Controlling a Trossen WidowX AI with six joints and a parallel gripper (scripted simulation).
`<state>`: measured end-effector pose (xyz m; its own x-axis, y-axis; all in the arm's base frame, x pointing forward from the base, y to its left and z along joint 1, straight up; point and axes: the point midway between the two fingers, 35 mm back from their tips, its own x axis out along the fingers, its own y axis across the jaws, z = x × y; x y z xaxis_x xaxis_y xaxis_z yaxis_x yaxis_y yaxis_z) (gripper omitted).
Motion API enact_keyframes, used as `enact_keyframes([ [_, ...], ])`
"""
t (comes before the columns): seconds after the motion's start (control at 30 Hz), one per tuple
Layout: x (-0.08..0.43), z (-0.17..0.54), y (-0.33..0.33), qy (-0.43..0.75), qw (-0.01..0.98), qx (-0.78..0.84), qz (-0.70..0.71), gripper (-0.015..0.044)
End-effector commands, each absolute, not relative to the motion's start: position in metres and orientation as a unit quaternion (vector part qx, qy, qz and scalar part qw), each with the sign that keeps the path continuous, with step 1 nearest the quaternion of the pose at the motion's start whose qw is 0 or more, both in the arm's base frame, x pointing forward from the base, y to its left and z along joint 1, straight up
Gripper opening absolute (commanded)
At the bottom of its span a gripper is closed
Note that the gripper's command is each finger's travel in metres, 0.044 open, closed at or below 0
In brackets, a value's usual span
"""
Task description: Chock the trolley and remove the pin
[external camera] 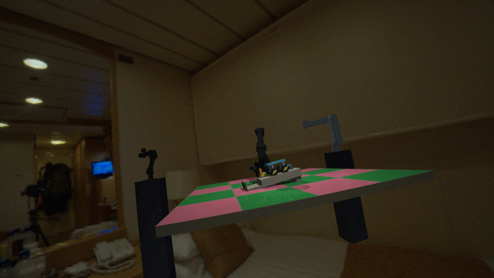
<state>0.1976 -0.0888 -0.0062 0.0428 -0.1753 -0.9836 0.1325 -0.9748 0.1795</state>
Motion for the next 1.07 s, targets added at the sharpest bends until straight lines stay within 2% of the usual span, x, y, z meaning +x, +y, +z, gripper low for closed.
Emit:
enact_keyframes([
  [0.0,0.198,-0.006,-0.089,-0.015,0.111,0.713,-0.692,0.0340],
  [0.3,0.196,0.016,-0.088,-0.017,0.111,0.713,-0.692,0.0340],
  [0.43,0.196,0.026,-0.087,-0.017,0.111,0.713,-0.692,0.0440],
  [1.03,0.194,0.079,-0.085,-0.017,0.111,0.713,-0.692,0.0440],
])
